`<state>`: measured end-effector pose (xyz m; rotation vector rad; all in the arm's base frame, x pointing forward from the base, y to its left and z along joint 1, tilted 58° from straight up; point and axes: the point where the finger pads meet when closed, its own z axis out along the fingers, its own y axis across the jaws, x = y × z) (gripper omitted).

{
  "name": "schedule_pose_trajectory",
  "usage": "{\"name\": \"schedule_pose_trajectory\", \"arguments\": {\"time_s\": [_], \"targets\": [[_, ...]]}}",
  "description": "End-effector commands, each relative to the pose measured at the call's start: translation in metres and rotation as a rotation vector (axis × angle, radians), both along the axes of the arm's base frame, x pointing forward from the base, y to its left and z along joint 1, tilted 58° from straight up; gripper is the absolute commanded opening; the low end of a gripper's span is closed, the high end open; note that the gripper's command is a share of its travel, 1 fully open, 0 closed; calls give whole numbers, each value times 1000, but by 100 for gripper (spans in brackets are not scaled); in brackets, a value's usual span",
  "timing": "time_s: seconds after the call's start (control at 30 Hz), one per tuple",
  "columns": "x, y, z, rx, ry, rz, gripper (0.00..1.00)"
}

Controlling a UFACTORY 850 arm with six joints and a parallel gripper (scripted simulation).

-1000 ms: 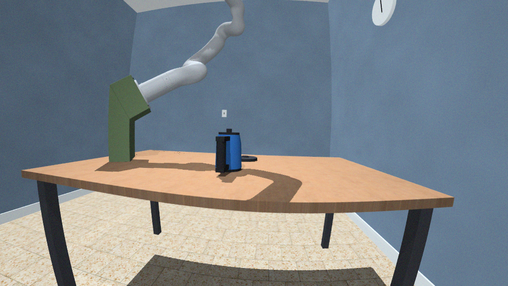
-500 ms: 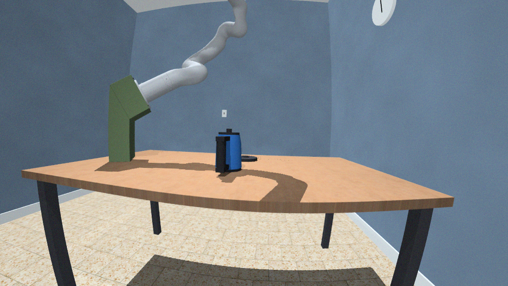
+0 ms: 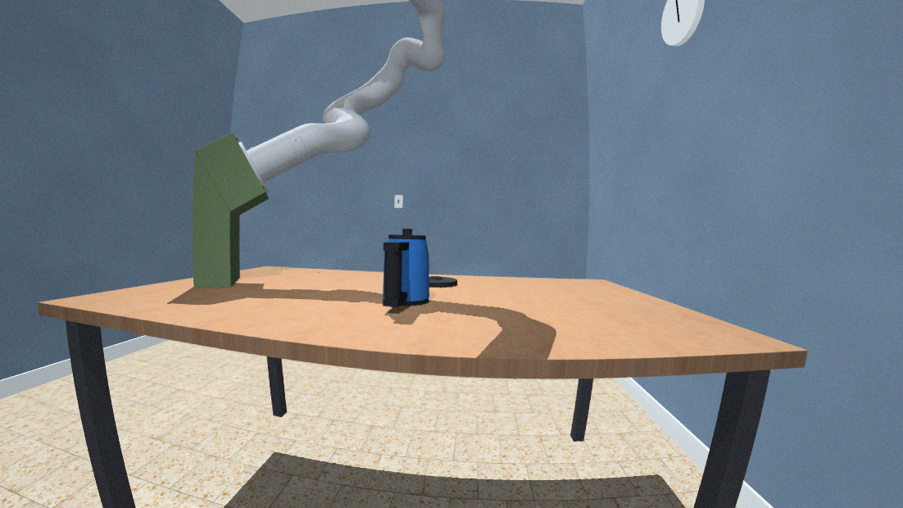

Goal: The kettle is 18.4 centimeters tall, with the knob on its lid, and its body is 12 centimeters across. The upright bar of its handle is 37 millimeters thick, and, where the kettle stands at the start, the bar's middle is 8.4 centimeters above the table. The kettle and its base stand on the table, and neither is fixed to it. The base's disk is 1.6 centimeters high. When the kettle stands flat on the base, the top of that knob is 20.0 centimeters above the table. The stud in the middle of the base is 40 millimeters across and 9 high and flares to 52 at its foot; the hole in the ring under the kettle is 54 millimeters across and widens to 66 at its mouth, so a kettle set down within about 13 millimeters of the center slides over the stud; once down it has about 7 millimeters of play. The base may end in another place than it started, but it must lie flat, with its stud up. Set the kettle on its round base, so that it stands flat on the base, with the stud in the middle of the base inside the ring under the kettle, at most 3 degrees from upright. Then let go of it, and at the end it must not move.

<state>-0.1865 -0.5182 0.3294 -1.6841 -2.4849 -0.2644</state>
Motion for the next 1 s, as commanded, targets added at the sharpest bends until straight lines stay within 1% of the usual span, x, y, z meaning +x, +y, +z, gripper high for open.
{"name": "schedule_pose_trajectory", "arguments": {"time_s": [0.0, 0.4, 0.47, 0.53, 0.57, 0.97], "targets": [[43, -5, -9, -2, -58, -9, 81], [149, -4, -27, 19, -198, -41, 81], [149, -4, -27, 19, -198, -41, 81], [176, -2, -30, 28, -233, -50, 81], [186, -1, -31, 32, -245, -54, 81], [290, 19, -42, 84, -372, -102, 81]]}}
